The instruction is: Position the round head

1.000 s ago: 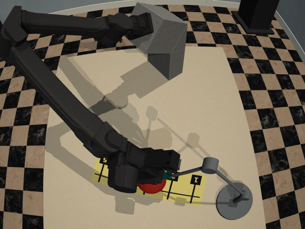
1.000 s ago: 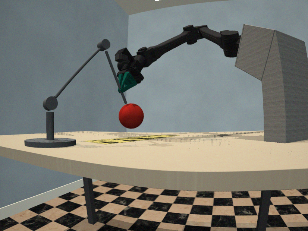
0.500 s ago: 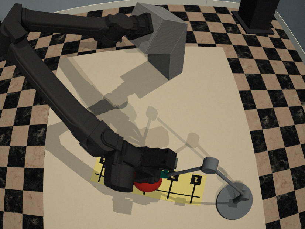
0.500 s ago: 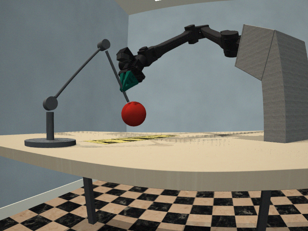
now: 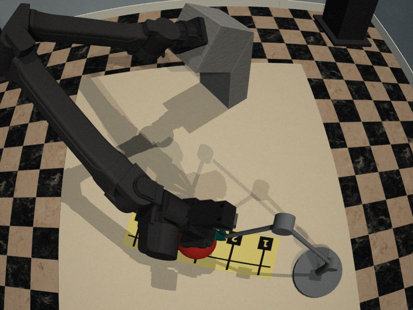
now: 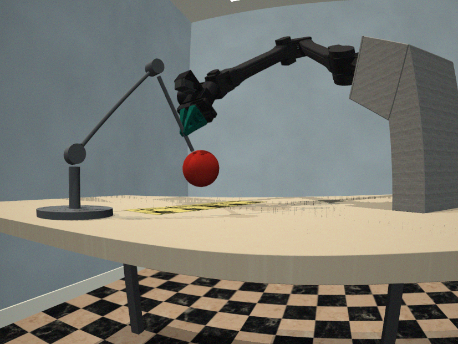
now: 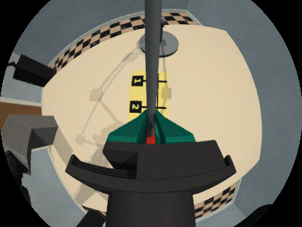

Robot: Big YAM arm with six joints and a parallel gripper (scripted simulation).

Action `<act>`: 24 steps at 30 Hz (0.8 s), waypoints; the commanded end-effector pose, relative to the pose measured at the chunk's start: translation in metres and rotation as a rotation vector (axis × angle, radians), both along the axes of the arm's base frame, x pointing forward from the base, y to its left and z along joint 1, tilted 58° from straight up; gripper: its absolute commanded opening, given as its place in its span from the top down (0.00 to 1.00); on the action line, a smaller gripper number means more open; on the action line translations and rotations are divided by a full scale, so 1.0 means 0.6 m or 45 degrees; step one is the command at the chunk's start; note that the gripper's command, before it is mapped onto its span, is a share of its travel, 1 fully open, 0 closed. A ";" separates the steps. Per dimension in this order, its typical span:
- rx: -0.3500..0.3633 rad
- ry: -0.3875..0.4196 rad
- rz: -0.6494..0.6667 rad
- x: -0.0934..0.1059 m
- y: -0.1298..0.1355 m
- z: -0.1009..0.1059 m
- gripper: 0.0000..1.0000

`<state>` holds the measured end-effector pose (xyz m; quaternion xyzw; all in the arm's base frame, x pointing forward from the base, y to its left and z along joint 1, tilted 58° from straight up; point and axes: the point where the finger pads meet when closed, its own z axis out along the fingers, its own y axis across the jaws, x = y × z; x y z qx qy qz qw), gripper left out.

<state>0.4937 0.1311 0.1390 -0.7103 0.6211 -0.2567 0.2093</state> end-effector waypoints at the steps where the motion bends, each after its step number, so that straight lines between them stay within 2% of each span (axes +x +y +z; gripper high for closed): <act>1: 0.007 -0.076 -0.007 0.027 -0.012 0.065 1.00; 22: 0.007 -0.076 -0.007 0.049 -0.006 0.074 1.00; 23: 0.006 -0.071 -0.006 0.047 -0.005 0.070 0.00; 24: 0.005 -0.066 -0.005 0.045 -0.005 0.067 0.00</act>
